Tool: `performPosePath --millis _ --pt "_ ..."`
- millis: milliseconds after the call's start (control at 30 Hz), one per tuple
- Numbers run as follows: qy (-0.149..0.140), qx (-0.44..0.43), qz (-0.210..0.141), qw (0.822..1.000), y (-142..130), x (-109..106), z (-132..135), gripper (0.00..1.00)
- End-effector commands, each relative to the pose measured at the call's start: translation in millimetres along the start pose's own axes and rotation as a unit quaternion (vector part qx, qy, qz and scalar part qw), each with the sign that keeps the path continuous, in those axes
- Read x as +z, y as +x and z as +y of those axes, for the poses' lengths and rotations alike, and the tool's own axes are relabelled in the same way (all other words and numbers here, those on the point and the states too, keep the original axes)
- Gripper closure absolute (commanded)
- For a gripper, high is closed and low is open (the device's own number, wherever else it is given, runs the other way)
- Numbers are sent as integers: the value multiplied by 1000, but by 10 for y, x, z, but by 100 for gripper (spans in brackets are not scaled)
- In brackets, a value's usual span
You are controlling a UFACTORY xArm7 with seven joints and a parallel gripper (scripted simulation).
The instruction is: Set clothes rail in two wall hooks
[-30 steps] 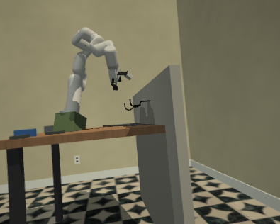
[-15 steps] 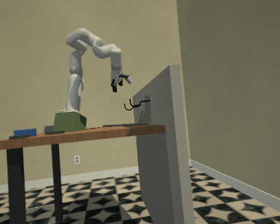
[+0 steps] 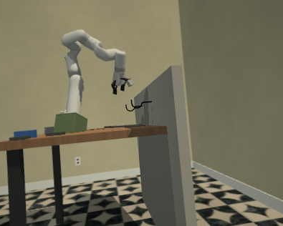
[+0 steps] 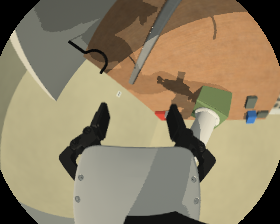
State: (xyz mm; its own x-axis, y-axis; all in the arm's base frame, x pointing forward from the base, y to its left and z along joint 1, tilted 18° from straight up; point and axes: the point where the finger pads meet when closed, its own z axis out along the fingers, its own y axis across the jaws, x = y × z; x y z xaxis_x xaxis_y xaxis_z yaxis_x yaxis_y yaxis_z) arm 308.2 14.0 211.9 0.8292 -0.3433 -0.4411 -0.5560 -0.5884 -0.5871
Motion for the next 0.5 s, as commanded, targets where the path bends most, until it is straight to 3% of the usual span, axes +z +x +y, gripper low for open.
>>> performPosePath --millis 0,67,167,333,467 --pt "-42 37 24 998 -63 108 -85 0" --pt "-62 55 38 996 -102 168 -129 0" --pt "-62 55 38 996 -102 168 -128 0" --pt "-102 98 86 986 -201 309 -243 0" --pt "-118 119 117 979 -250 368 -302 0"
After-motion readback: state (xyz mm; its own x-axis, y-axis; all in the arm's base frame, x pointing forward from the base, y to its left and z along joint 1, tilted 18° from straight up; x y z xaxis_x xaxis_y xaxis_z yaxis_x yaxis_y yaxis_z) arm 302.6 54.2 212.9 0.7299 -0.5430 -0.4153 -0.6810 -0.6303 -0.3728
